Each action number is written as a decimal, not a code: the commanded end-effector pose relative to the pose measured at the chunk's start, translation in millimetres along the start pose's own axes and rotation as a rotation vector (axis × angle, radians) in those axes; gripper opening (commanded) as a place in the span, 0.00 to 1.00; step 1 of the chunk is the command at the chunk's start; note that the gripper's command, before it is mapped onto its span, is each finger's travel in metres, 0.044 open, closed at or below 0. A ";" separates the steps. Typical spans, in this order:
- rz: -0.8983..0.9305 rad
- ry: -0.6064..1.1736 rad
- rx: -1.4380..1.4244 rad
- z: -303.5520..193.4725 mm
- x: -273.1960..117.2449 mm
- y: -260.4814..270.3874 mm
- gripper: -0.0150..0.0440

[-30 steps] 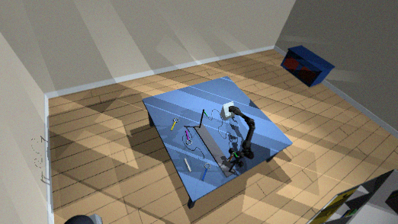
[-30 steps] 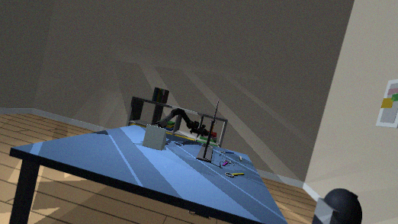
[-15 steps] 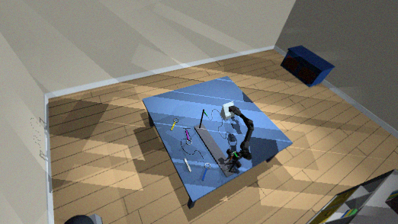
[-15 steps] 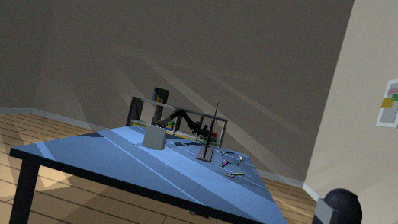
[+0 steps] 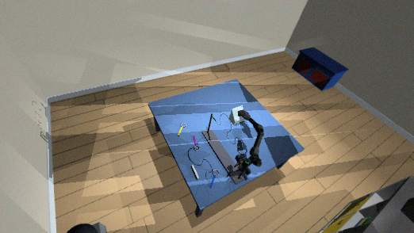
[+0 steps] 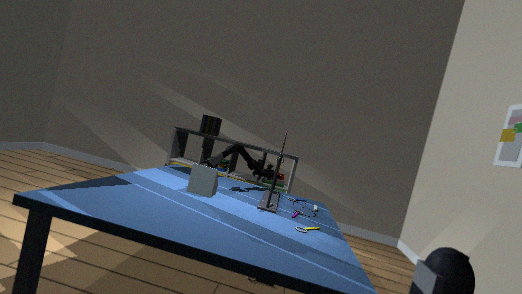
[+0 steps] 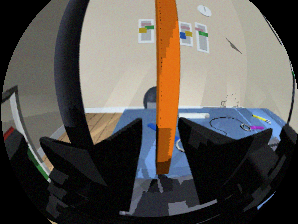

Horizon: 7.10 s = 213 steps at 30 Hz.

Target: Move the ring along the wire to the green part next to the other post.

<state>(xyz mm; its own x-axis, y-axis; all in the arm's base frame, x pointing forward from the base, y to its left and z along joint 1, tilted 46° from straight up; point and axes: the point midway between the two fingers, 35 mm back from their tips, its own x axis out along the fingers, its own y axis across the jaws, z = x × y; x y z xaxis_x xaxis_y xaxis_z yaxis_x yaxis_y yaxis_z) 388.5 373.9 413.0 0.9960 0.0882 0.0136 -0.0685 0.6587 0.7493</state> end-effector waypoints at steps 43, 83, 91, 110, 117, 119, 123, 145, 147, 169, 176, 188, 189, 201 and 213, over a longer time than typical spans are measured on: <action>-0.003 0.000 -0.003 17.2 0.1 0.4 0.00; -0.008 0.380 -0.014 25.1 -48.6 -21.8 0.00; -0.016 0.517 -0.036 32.1 -65.1 -32.5 0.00; -0.071 0.518 -0.229 34.9 -65.6 -73.9 0.00; -0.107 0.512 -0.366 41.0 -65.5 -96.1 0.00; -0.119 0.510 -0.409 43.5 -65.4 -102.7 0.00; -0.138 0.506 -0.484 48.6 -65.4 -113.6 0.00; -0.277 0.461 -1.020 105.5 -64.8 -174.5 0.00; -0.289 0.456 -1.070 112.2 -64.7 -178.3 0.00; -0.423 0.384 -1.601 193.4 -64.1 -195.3 0.00; -0.451 0.365 -1.714 211.7 -64.0 -192.9 0.00; -0.485 0.342 -1.850 233.9 -63.8 -186.9 0.00; -0.488 0.340 -1.862 235.9 -63.8 -186.1 0.00; -0.510 0.325 -1.951 252.5 -63.7 -178.6 0.00; -0.507 0.329 -1.944 260.7 -63.6 -172.7 0.00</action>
<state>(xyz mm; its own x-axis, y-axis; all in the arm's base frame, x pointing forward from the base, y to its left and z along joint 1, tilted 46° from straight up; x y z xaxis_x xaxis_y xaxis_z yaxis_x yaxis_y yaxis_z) 352.2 60.2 451.7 0.9098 -0.3699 -0.1881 -0.0304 0.3926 -0.9192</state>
